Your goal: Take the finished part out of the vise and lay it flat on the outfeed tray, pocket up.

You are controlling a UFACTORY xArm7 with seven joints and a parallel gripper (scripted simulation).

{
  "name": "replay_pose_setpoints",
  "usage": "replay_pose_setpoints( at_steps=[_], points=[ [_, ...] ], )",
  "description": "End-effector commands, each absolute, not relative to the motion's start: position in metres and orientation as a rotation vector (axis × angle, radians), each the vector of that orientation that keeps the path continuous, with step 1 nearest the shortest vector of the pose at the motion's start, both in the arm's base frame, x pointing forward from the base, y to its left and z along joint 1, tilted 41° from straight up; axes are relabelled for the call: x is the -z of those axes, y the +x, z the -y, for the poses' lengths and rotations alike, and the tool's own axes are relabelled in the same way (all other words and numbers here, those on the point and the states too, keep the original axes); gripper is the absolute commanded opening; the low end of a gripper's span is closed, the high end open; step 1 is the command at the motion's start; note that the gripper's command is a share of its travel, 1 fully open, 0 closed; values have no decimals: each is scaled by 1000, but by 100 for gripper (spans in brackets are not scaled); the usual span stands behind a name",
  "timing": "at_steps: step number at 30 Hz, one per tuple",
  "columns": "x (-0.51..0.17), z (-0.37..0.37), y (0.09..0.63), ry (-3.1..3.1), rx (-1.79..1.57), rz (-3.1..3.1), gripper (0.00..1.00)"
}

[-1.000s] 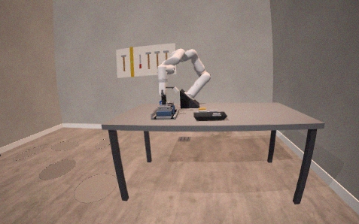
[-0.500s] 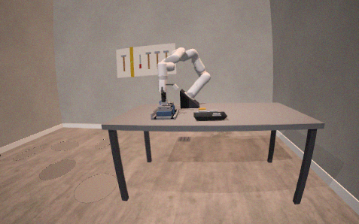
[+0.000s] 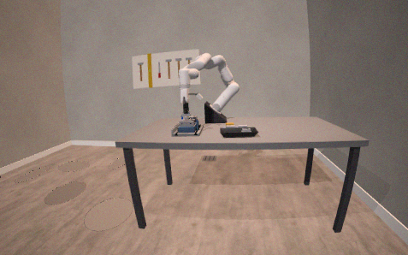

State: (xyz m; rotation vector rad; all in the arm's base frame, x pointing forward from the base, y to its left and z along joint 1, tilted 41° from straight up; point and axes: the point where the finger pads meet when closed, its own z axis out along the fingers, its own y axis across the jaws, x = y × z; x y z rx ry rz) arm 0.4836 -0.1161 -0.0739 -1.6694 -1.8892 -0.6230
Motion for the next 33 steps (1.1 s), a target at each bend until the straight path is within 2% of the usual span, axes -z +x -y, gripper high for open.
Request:
replay_pose_setpoints(
  at_steps=[1, 11, 33],
  points=[
    [72, 119, 485, -1675, 625, 1891, 0],
    [41, 90, 507, -1681, 629, 1896, 0],
    [-68, -37, 554, -1674, 639, 1910, 0]
  ],
)
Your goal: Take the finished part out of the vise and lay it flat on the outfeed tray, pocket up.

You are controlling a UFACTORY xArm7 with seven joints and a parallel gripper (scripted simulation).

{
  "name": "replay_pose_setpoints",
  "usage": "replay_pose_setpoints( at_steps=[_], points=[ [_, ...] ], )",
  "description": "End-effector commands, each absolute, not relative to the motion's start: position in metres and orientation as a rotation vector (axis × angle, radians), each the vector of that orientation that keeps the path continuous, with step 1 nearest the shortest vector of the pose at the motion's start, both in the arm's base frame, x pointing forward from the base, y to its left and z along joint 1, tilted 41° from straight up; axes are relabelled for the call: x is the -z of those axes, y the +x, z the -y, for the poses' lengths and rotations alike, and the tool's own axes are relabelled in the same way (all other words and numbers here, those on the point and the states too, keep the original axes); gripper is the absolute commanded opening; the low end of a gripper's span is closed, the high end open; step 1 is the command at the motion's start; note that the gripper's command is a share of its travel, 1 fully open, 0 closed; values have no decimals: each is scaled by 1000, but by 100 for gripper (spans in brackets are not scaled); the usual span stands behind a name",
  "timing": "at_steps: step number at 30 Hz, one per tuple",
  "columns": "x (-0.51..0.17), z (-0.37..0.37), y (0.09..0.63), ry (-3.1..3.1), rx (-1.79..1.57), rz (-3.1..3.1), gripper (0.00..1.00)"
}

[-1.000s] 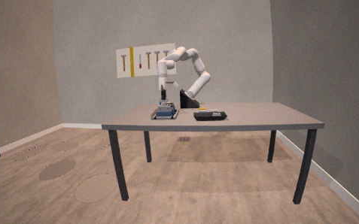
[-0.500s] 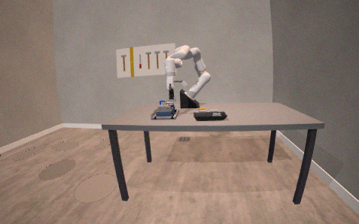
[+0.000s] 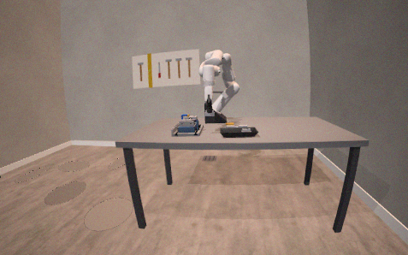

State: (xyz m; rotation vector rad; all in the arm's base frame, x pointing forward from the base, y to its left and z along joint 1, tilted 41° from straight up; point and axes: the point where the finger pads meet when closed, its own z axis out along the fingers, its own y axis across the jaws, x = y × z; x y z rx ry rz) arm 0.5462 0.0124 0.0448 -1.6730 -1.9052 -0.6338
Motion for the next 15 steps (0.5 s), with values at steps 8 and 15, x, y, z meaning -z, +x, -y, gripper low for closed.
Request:
replay_pose_setpoints(
  at_steps=[8, 15],
  points=[
    [-105, -86, 556, -1661, 638, 1915, 0],
    [-126, -116, 554, -1652, 636, 1917, 0]
  ],
)
